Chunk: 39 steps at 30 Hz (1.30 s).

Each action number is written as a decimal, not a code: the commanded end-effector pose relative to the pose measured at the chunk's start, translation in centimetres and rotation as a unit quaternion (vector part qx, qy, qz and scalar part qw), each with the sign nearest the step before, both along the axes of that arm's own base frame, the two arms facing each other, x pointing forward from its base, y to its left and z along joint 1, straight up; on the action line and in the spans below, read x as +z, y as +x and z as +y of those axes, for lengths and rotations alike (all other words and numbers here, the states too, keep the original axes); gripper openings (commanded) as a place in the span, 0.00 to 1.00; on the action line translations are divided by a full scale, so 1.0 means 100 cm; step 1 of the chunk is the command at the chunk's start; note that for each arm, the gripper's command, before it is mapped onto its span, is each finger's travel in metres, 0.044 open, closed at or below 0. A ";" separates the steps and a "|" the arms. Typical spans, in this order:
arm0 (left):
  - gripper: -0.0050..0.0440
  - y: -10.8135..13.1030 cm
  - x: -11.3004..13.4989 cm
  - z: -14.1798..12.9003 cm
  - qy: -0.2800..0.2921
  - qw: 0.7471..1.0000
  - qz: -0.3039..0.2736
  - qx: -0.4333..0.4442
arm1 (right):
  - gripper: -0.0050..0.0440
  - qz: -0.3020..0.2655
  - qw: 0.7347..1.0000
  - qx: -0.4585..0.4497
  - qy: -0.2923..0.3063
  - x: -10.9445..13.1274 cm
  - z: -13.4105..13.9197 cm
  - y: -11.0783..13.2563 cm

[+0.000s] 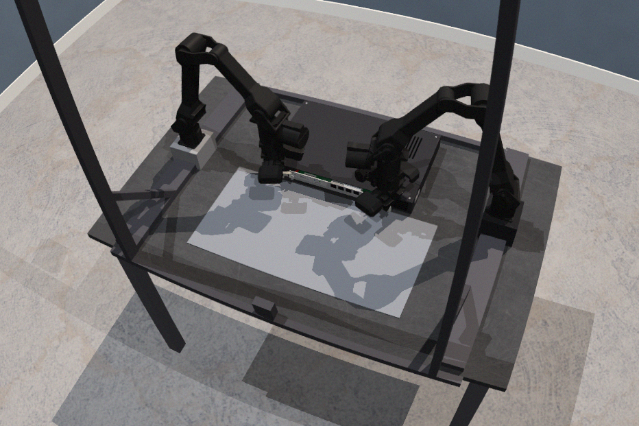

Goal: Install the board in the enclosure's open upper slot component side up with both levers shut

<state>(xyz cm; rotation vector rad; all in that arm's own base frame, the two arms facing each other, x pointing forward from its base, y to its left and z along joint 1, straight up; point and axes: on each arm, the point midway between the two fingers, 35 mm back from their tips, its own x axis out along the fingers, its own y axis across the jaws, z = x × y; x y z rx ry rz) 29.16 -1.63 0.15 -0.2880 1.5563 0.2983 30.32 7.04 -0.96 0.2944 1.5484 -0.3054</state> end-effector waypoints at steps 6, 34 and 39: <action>0.12 0.009 0.006 -0.005 0.002 0.995 -0.010 0.096 | 0.12 -0.006 0.996 -0.092 0.001 0.005 0.007 0.008; 0.12 0.015 0.006 -0.010 0.000 0.978 -0.010 0.208 | 0.12 -0.006 0.984 -0.180 0.002 0.005 0.010 0.012; 0.12 0.017 0.005 -0.012 -0.001 0.970 -0.010 0.241 | 0.12 -0.006 0.974 -0.225 0.002 0.005 0.012 0.014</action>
